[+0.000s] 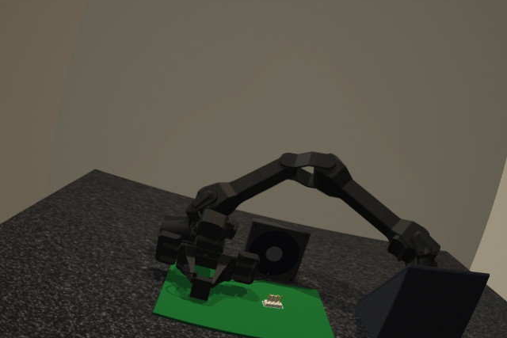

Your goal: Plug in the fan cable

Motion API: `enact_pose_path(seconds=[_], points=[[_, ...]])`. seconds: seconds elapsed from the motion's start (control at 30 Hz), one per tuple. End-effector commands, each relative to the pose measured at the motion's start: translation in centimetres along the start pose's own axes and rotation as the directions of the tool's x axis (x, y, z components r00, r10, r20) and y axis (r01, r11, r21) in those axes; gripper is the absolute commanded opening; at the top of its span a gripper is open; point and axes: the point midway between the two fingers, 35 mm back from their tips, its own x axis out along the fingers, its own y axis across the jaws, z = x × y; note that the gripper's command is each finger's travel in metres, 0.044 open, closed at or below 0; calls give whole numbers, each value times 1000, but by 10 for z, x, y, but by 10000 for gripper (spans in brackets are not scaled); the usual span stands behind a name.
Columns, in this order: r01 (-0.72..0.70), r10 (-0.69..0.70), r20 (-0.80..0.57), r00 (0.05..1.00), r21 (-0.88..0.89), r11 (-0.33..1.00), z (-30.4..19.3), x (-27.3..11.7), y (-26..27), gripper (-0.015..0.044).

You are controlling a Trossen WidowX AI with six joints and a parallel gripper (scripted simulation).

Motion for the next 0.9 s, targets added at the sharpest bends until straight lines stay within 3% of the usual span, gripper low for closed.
enact_pose_path(seconds=[0.0, 0.07, 0.33, 0.87], points=[[0, 0, 0, 1000, 1, 1000, 0, 0, 0, 0], [0, 0, 0, 1000, 1, 1000, 0, 0, 0, 0], [0, 0, 0, 1000, 0, 1000, 0, 0, 0, 205], [0, 0, 0, 1000, 0, 1000, 0, 0, 0, 205]])
